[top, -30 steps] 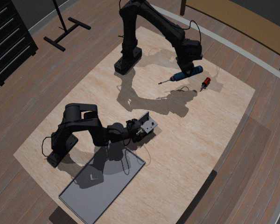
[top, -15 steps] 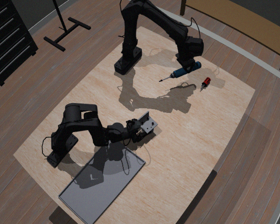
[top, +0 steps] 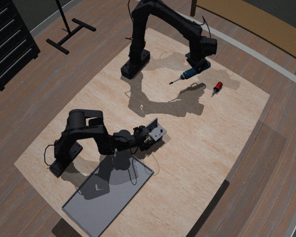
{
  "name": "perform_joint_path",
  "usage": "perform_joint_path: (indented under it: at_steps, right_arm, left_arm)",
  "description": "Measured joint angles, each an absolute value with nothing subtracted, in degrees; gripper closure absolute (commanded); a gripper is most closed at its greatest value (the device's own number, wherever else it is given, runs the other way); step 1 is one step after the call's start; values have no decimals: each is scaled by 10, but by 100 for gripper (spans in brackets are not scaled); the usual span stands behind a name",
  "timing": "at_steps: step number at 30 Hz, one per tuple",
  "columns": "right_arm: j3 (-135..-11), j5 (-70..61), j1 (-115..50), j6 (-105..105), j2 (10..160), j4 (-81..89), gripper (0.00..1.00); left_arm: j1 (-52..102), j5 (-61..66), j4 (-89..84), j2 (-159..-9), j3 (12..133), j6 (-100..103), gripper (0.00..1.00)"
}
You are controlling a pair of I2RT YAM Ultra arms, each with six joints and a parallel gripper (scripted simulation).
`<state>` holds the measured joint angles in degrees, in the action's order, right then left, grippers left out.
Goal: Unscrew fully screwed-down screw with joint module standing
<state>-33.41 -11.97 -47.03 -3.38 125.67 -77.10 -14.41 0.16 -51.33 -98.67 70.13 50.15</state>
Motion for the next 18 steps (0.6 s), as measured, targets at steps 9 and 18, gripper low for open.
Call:
perform_joint_path:
  at_steps: [9,18]
  right_arm:
    - [-334,-120,-470,-34,1257,-771,41]
    - [-334,-120,-470,-34,1257,-771,41]
  left_arm:
    - [-171,1,-557,-998,721,525,58]
    - [-197,1,-598,-1014,741,548,58]
